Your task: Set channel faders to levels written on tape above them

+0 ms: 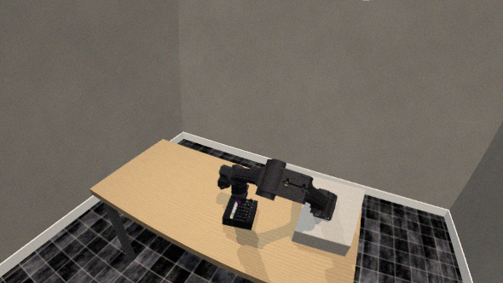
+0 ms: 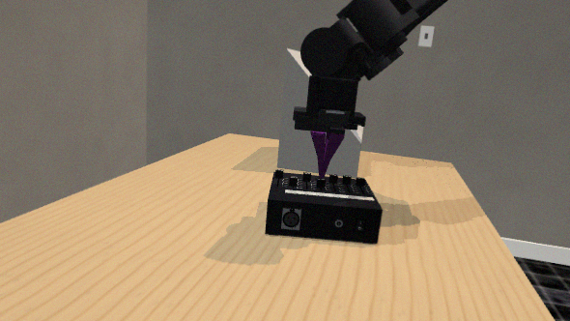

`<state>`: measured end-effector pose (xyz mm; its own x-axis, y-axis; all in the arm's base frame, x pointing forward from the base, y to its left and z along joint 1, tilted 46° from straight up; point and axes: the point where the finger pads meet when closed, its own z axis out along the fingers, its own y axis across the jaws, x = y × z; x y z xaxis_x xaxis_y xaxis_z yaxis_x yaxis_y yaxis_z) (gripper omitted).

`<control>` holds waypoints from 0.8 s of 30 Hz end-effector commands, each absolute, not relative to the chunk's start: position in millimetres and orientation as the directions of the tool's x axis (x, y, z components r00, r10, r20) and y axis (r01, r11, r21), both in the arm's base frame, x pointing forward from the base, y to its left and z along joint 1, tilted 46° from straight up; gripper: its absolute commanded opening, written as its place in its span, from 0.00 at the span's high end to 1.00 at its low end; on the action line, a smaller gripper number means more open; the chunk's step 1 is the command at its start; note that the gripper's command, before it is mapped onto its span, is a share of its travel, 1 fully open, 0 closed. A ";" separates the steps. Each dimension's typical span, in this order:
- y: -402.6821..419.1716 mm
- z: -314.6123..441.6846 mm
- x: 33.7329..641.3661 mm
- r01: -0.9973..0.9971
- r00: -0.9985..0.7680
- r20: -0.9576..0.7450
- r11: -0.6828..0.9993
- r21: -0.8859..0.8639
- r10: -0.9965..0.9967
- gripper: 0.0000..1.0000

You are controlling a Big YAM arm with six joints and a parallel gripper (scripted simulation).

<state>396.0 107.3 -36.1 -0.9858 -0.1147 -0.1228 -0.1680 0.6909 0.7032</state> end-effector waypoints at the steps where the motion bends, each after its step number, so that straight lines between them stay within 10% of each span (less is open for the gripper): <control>1: 114.9 -25.4 402.2 -0.202 -0.979 -0.157 0.687 0.698 -0.128 1.00; 24: 115.2 -23.5 404.5 -0.202 -0.979 -0.159 0.688 0.697 -0.126 1.00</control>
